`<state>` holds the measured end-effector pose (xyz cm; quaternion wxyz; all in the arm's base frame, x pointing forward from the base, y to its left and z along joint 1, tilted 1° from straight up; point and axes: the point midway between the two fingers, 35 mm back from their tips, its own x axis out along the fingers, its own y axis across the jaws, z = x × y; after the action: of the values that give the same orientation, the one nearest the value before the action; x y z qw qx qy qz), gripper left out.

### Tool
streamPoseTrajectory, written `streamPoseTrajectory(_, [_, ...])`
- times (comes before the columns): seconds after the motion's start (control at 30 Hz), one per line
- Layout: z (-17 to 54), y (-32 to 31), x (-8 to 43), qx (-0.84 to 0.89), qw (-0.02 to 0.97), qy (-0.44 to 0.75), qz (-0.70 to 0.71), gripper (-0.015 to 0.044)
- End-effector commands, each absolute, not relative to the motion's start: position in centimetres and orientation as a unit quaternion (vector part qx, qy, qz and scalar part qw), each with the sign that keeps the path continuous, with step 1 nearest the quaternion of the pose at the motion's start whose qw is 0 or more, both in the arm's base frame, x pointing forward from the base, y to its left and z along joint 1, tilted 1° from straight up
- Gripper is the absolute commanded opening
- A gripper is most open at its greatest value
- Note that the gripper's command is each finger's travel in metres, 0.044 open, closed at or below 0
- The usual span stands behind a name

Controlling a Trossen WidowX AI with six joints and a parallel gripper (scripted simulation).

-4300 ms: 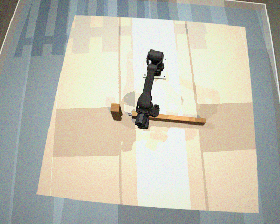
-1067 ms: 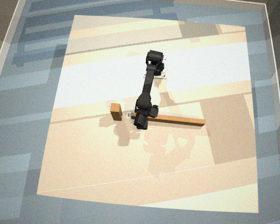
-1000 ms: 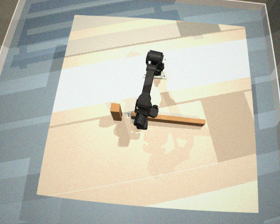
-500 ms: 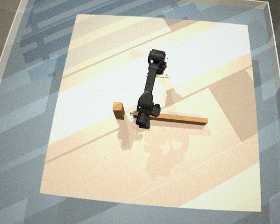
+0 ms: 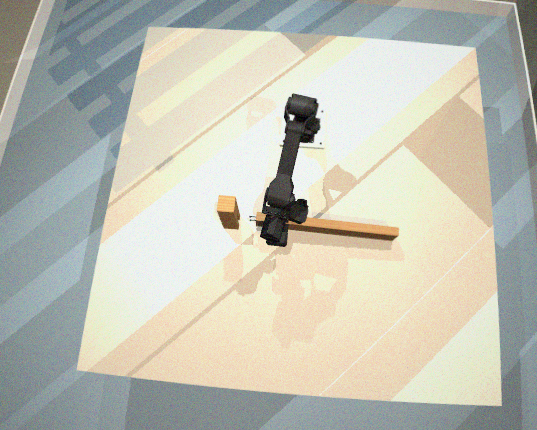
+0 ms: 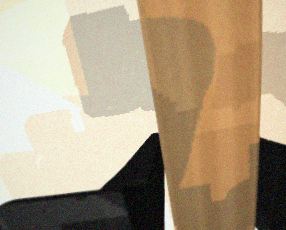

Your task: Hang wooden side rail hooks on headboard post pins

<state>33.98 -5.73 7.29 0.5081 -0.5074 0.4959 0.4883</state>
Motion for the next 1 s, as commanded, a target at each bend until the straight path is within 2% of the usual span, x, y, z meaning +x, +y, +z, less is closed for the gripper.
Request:
streamPoseTrajectory(0.0, [7.68, -5.89, 34.23, -0.511, 0.512, 0.494, 0.483, 0.0])
streamPoseTrajectory(0.97, [7.37, -6.22, 34.15, -0.511, 0.512, 0.494, 0.483, 0.0])
